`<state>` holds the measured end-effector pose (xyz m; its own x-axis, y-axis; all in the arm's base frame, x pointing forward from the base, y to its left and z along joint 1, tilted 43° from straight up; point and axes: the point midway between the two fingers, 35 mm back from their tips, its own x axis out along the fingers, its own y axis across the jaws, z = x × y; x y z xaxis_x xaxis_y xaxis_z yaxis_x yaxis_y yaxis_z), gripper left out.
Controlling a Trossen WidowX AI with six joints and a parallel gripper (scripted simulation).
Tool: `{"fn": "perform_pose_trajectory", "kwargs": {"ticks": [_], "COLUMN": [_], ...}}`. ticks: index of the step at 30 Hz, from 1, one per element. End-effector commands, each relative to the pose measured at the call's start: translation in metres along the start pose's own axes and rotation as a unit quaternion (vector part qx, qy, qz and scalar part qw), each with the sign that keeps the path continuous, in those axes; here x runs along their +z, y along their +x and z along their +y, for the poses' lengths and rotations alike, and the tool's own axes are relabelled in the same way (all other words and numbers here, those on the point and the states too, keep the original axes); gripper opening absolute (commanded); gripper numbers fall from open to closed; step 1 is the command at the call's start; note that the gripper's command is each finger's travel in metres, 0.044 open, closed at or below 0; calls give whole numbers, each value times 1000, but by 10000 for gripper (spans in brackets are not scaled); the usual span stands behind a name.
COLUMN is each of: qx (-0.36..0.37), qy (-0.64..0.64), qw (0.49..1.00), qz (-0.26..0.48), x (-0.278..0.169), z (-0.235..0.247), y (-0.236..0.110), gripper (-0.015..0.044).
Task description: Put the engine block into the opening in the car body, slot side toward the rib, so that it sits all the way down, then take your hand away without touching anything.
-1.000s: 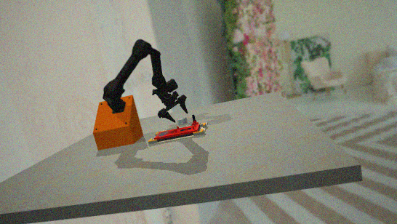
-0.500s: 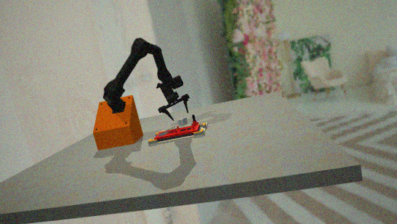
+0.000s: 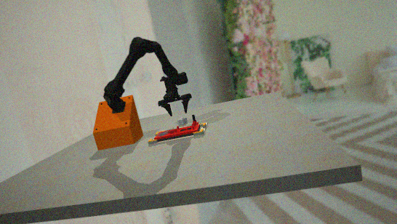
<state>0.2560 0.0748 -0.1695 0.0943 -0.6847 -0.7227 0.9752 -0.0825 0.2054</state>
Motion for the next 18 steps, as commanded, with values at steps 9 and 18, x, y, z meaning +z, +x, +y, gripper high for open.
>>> {"fn": "perform_pose_trajectory", "kwargs": {"ticks": [9,18], "qx": [-23,-22], "qy": [46,46], "qw": [999,999], "qz": [4,3], "x": [6,6], "z": [18,17], "y": [-6,10], "gripper": [440,440]}}
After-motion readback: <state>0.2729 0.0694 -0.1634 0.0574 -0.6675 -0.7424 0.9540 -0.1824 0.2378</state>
